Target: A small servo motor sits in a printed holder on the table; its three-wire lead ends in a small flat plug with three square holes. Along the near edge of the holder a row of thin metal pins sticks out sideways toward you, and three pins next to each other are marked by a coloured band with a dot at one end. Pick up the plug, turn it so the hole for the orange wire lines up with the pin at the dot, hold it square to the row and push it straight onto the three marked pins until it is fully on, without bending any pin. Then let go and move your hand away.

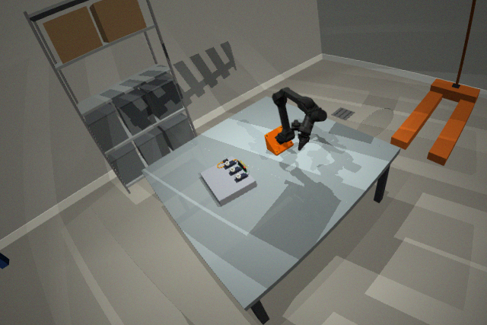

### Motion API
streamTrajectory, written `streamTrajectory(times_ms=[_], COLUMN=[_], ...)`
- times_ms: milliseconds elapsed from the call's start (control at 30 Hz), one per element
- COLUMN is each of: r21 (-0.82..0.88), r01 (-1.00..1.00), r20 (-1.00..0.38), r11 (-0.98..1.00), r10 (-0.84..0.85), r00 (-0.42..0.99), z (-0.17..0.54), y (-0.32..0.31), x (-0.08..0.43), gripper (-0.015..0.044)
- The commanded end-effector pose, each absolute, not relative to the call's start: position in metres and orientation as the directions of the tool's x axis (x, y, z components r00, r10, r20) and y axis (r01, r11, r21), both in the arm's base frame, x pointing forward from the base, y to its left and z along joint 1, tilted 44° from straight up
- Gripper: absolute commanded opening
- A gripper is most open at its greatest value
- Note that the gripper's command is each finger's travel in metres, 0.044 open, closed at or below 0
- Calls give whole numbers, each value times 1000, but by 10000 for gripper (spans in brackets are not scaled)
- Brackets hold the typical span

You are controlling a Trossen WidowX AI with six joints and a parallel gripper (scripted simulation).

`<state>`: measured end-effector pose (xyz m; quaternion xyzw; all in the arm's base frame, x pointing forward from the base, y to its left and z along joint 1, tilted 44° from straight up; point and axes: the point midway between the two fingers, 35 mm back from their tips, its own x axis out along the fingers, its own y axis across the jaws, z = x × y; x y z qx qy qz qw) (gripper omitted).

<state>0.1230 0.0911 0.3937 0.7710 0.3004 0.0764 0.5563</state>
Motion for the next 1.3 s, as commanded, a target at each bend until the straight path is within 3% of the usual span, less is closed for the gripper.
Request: streamTrajectory(times_ms=[0, 633, 1267], r21=[933, 981, 895], r01=[334, 125, -28], r20=[-215, -177, -125], r11=[-137, 146, 446], r10=[531, 432, 310], r00=[819, 885, 942], z=[392, 383, 371], y=[100, 120, 114], x=[129, 167, 217], gripper=[115, 115, 115])
